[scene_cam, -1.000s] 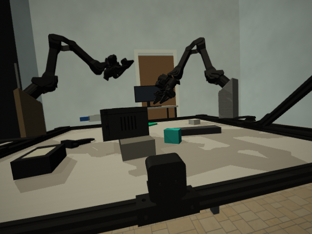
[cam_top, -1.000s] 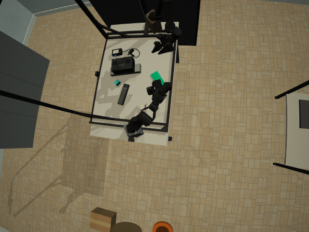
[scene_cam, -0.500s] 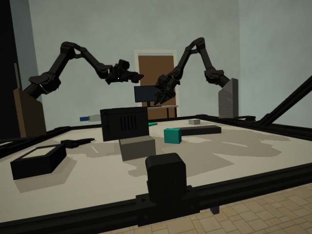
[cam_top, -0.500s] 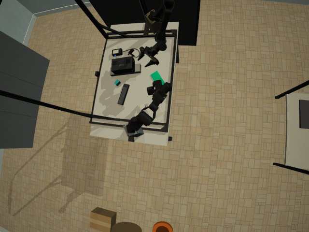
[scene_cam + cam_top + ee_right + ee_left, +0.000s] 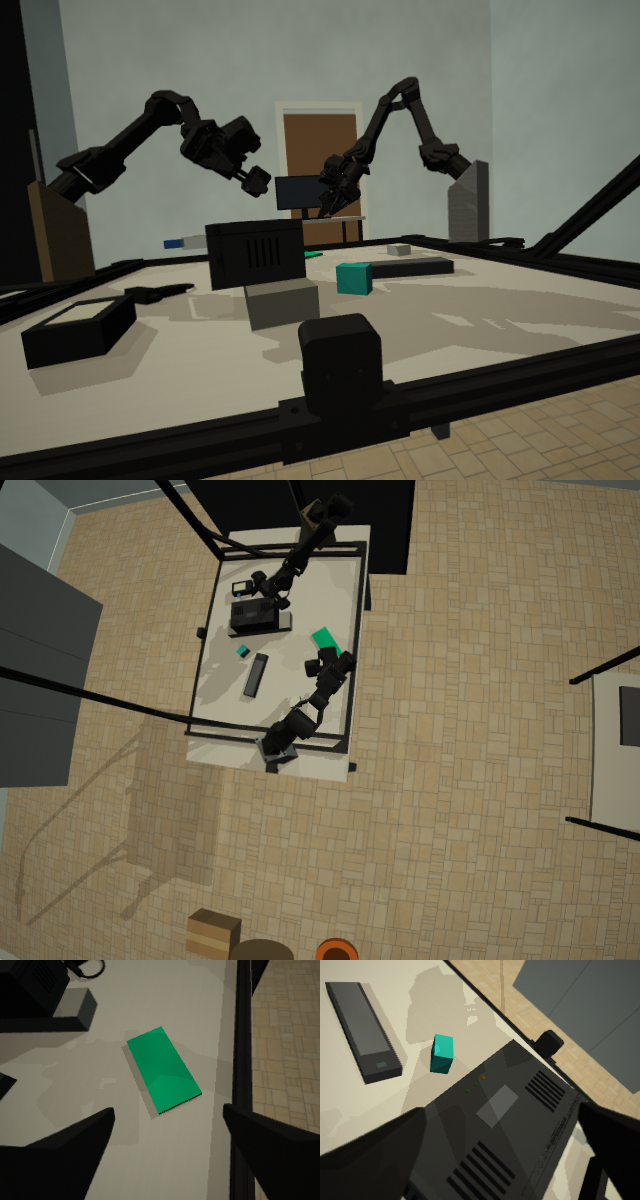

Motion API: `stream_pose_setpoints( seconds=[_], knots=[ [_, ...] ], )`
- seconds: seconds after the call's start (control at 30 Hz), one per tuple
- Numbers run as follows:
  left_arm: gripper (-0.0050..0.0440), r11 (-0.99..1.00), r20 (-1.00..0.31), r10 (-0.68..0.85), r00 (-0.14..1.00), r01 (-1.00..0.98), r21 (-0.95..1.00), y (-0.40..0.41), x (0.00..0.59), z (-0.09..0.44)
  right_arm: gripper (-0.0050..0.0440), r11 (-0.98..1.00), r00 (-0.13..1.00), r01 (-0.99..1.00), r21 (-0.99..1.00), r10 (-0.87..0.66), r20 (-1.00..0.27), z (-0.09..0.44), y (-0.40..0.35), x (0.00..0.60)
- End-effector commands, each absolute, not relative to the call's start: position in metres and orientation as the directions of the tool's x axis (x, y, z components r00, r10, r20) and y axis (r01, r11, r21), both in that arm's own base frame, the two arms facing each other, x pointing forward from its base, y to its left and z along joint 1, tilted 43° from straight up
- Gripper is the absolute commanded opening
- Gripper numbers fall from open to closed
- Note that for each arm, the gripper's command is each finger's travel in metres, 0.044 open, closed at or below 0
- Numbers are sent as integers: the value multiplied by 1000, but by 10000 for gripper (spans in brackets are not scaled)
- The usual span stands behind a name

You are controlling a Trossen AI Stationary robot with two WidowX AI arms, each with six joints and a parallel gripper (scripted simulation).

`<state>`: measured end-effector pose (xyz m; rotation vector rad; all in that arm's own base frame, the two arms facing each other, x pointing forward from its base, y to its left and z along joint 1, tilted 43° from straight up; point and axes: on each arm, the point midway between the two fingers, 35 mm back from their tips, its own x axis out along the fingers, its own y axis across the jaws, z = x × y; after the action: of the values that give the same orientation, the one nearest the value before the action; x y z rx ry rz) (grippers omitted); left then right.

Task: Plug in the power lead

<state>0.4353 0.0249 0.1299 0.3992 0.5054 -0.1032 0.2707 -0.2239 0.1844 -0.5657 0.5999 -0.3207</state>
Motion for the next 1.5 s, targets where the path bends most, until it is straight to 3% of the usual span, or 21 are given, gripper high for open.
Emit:
stream_pose_setpoints(
  seconds=[0.0, 0.3, 0.53, 0.9, 1.47],
  knots=[
    [400, 928, -613, 51, 788, 190, 321, 0, 425, 78, 400, 810, 774, 128, -572, -443, -454, 180, -227, 269],
    [400, 904, -763, 261, 592, 127, 408, -34, 380, -17, 400, 820, 752, 133, -557, -450, -482, 168, -234, 261],
    [400, 820, -734, 484, 476, 45, 570, -8, 350, -57, 400, 779, 784, 89, -621, -439, -439, 182, -225, 270],
    [400, 742, -678, 606, 416, 13, 670, 9, 332, -72, 400, 746, 807, 63, -663, -429, -406, 192, -217, 277],
    [400, 733, -671, 617, 411, 10, 680, 20, 334, -83, 400, 743, 809, 61, -667, -428, -403, 193, -216, 278]
  ],
)
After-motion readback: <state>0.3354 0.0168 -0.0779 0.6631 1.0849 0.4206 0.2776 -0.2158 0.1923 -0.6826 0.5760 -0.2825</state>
